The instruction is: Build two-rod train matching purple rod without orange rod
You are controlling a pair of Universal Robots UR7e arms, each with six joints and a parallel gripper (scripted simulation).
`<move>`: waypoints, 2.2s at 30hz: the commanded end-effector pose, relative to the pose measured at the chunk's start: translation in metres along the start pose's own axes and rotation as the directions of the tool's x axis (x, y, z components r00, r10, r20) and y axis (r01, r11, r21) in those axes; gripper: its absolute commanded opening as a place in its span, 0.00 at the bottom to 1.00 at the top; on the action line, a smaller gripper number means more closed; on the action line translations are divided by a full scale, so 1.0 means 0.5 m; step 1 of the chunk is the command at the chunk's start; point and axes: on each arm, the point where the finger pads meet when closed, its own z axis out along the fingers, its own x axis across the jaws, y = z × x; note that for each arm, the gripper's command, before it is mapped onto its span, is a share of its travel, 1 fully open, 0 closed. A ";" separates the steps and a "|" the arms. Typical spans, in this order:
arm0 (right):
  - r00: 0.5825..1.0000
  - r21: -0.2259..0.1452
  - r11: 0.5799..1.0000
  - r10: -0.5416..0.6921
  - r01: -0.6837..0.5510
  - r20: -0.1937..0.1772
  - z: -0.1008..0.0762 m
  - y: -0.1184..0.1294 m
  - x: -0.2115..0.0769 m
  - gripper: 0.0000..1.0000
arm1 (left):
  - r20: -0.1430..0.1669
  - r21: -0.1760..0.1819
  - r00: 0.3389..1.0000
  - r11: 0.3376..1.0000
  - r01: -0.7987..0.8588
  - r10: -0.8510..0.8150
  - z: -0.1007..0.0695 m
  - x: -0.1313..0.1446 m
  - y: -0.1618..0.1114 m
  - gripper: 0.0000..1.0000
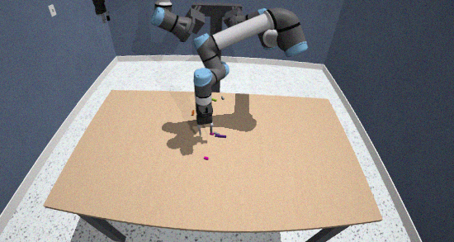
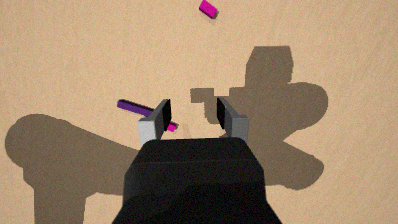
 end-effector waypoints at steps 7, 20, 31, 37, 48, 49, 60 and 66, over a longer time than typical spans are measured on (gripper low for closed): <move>1.000 -0.001 1.000 0.000 0.000 0.000 -0.001 0.001 0.000 1.00 | -0.010 0.011 0.938 0.938 -0.345 0.345 -0.002 0.032 0.060 1.00; 1.000 -0.001 1.000 0.000 0.000 0.000 -0.001 0.001 0.000 1.00 | -0.005 0.013 0.748 0.748 -0.664 0.664 -0.002 0.057 0.132 1.00; 1.000 -0.001 1.000 0.000 0.000 0.000 -0.001 0.001 0.000 1.00 | -0.001 0.014 0.508 0.508 -0.861 0.861 -0.002 0.071 0.196 1.00; 1.000 -0.001 1.000 0.000 0.000 0.000 -0.001 0.001 0.000 1.00 | 0.002 0.014 0.341 0.341 -0.940 0.940 -0.001 0.076 0.235 1.00; 1.000 -0.001 1.000 0.000 0.000 0.000 -0.001 0.001 0.000 1.00 | 0.007 0.011 0.063 0.063 -0.998 0.998 0.000 0.077 0.296 1.00; 1.000 -0.001 1.000 0.000 0.000 0.000 -0.001 0.001 0.000 1.00 | 0.007 0.011 0.031 0.030 -0.999 1.000 0.000 0.077 0.302 1.00; 1.000 -0.001 1.000 0.000 0.000 0.000 -0.001 0.001 0.000 1.00 | 0.010 0.007 -0.209 -0.209 -0.978 0.978 0.001 0.072 0.353 1.00; 1.000 -0.001 1.000 0.000 0.000 0.000 -0.001 0.001 0.000 1.00 | 0.010 0.007 -0.246 -0.246 -0.969 0.969 0.001 0.071 0.360 1.00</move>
